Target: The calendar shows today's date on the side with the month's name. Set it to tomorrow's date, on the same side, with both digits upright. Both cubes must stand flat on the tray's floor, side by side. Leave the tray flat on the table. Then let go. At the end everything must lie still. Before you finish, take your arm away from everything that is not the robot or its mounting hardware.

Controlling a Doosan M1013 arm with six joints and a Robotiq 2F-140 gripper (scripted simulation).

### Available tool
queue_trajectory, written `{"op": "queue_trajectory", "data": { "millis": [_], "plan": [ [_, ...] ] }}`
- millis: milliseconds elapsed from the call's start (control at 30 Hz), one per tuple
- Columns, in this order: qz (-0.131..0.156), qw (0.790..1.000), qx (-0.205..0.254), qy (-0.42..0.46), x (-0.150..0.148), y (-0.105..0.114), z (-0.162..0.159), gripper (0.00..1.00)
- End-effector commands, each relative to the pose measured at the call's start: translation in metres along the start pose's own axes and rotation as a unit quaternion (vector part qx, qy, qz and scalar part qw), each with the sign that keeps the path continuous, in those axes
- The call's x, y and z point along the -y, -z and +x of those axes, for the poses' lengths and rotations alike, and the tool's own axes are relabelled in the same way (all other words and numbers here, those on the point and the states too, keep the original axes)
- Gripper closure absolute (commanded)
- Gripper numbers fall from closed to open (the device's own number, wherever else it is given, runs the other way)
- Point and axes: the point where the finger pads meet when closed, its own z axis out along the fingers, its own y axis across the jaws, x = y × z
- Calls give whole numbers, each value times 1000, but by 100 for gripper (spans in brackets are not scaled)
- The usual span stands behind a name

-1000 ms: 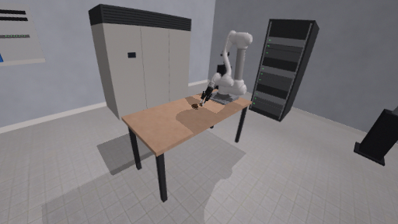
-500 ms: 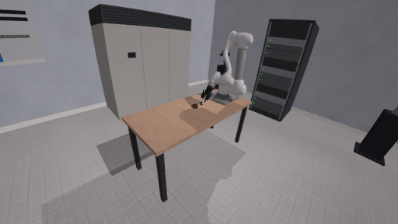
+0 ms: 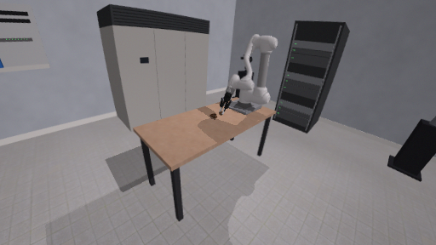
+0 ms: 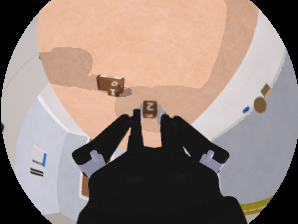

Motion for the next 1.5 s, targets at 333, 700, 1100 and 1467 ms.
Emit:
{"op": "queue_trajectory", "data": {
  "millis": [333, 700, 1100, 1467],
  "plan": [
    [18, 993, -121, -3, 6, -3, -6, 83],
    [15, 986, -167, -3, 4, -2, -11, 83],
    [15, 958, -287, -5, 4, -3, -15, 83],
    [14, 927, -374, -6, 4, -7, -18, 83]
  ]
}}
